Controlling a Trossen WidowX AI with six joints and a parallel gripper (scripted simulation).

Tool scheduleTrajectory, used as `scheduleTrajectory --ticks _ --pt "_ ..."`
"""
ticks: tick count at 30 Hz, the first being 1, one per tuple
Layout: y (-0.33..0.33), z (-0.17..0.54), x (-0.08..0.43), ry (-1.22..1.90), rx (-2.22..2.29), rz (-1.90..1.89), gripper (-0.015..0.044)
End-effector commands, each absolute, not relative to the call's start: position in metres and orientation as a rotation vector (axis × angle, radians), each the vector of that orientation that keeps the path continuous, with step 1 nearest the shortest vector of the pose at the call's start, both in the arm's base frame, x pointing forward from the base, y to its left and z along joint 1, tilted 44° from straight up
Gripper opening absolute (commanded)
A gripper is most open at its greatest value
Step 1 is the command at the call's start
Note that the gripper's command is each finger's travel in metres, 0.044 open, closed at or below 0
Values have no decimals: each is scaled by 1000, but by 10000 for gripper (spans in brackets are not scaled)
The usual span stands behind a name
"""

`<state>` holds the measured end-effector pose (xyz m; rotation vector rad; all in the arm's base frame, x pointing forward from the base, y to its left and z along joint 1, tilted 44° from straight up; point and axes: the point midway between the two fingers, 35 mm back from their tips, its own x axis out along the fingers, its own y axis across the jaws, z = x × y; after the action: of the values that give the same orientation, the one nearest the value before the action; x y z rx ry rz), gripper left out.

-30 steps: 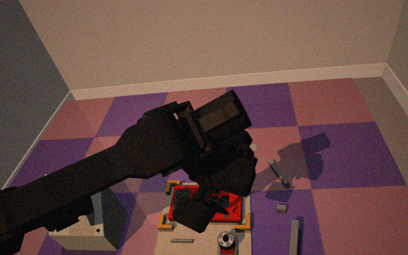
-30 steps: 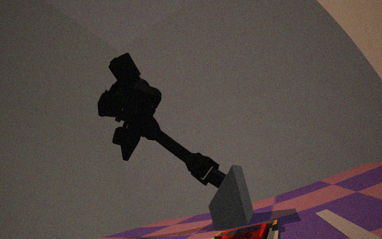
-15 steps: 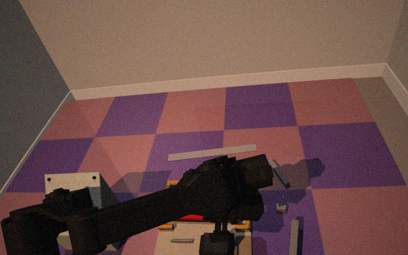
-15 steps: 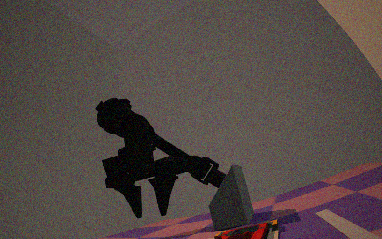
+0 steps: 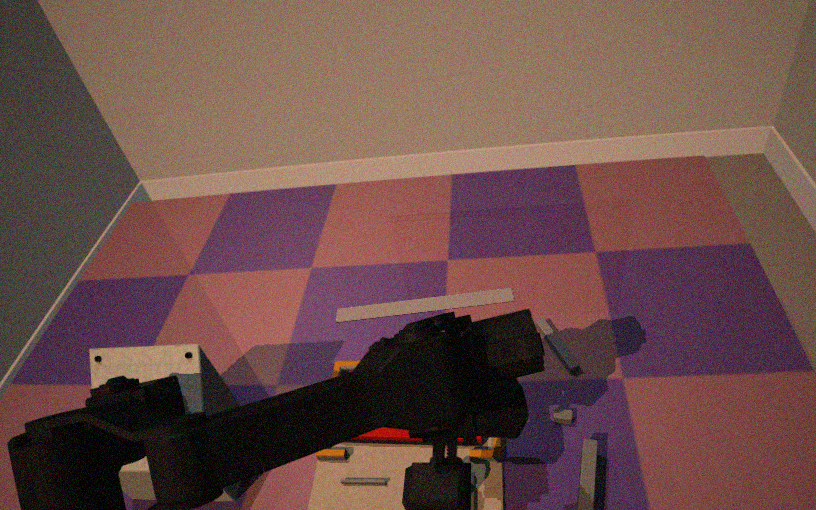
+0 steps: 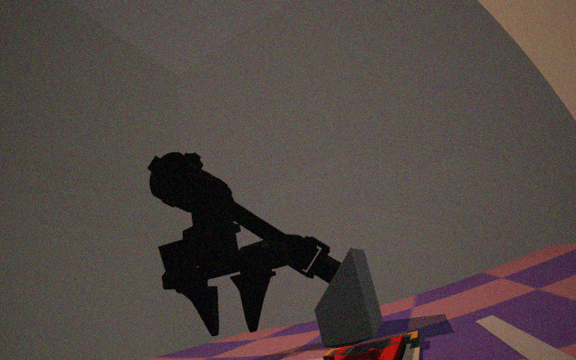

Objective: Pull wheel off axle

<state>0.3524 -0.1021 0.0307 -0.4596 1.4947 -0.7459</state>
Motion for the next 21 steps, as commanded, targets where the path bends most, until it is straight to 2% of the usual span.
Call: scheduleTrajectory --ticks 1,11,14,21 --pt "-117 14 348 1510 -461 -747 300" --pt "-145 -14 342 1509 -464 -750 300" --pt "-144 -12 342 1515 -455 -753 221" --pt "-144 -12 342 1515 -455 -753 175"
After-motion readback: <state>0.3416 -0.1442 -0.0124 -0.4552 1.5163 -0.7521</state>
